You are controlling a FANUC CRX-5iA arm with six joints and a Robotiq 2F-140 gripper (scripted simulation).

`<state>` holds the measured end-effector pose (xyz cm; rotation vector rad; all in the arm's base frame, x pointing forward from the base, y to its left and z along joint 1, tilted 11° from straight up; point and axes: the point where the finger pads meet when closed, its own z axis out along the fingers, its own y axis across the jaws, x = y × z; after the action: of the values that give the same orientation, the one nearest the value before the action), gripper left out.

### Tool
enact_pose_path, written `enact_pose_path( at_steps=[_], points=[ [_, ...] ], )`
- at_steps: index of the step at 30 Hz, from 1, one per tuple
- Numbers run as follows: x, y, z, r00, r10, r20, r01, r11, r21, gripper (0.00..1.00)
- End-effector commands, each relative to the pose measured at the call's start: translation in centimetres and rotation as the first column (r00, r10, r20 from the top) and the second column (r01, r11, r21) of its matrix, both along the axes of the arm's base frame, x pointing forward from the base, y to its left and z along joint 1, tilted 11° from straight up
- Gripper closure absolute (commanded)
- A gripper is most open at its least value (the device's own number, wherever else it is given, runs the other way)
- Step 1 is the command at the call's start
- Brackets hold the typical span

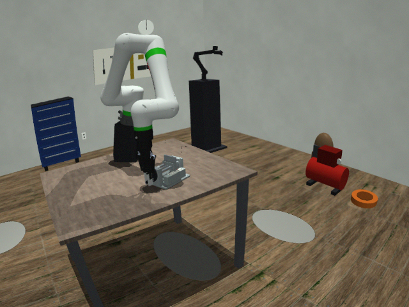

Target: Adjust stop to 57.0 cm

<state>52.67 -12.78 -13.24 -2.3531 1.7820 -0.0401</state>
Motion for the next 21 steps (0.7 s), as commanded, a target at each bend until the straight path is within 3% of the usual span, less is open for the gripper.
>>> enact_pose_path(
  at_steps=[1, 21],
  points=[
    [-0.6, -0.2, -0.4, 1.0, 0.0, -0.001, 0.0, 1.0, 0.0, 0.96],
    [-3.0, -0.8, -0.5, 1.0, 0.0, -0.001, 0.0, 1.0, 0.0, 0.96]
  ],
)
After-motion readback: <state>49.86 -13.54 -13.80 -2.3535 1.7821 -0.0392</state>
